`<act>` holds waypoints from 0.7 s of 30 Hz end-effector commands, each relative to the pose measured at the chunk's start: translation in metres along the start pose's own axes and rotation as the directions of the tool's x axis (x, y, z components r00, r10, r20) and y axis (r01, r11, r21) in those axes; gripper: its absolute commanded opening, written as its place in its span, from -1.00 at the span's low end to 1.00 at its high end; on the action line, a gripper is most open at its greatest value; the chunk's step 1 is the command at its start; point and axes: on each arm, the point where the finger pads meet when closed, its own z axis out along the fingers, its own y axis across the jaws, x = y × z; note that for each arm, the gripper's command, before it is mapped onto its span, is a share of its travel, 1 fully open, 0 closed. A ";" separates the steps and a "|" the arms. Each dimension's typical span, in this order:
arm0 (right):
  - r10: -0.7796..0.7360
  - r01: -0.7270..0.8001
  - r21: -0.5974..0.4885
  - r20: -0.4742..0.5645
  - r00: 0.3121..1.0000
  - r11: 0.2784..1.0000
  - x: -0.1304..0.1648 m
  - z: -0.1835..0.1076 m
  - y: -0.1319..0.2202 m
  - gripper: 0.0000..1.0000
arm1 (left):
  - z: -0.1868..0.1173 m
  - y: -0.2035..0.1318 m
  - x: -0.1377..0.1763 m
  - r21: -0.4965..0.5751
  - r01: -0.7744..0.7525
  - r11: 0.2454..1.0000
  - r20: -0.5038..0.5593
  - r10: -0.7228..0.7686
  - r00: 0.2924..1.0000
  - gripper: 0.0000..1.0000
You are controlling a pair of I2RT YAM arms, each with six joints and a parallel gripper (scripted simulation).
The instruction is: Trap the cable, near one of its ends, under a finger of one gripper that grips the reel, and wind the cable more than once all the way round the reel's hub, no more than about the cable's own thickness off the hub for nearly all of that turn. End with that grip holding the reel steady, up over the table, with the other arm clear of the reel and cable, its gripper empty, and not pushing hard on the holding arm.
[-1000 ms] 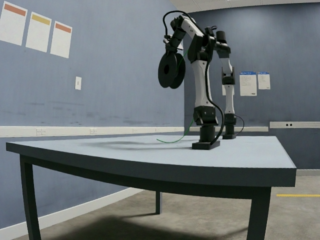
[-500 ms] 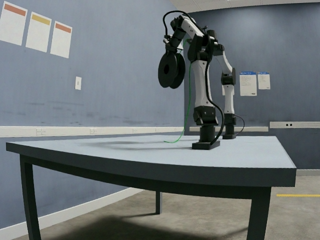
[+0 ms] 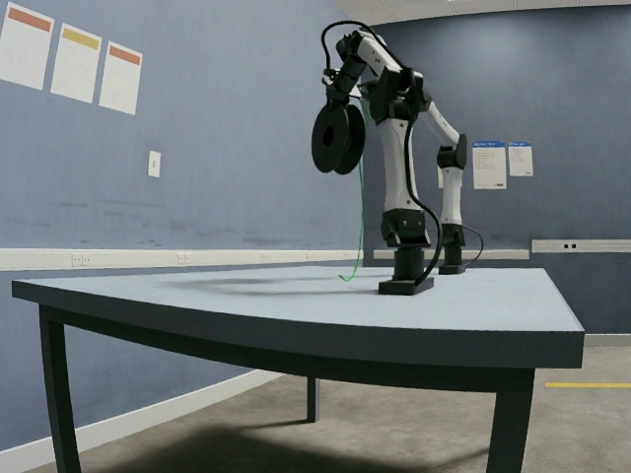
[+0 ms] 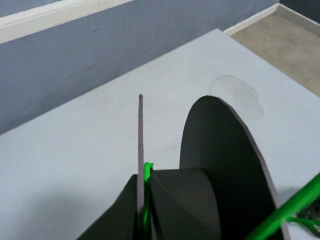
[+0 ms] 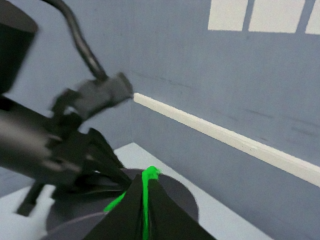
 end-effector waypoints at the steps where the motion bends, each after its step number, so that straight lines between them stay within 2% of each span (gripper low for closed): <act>1: 0.026 -0.023 -0.055 0.067 0.997 0.998 -0.015 -0.011 -0.010 -1.00 | -0.008 0.002 -0.026 -0.003 0.024 1.000 0.104 -0.024 0.994 -1.00; 10: 0.025 -0.021 -0.055 0.065 0.998 0.998 0.000 0.001 -0.038 -1.00 | -0.008 0.002 -0.026 -0.003 0.024 1.000 0.104 -0.024 0.994 -1.00; 12: 0.025 -0.023 -0.055 0.030 0.999 0.998 0.017 0.024 -0.046 -1.00 | -0.008 0.002 -0.026 -0.003 0.024 1.000 0.104 -0.024 0.994 -1.00; 15: 0.023 -0.019 -0.055 0.074 0.997 0.998 0.001 0.032 -0.059 -1.00 | -0.008 0.002 -0.026 -0.003 0.024 1.000 0.104 -0.024 0.994 -1.00; 21: 0.023 -0.019 -0.055 0.068 0.997 0.998 0.012 0.064 -0.084 -1.00 | -0.008 0.002 -0.026 -0.003 0.024 1.000 0.104 -0.024 0.994 -1.00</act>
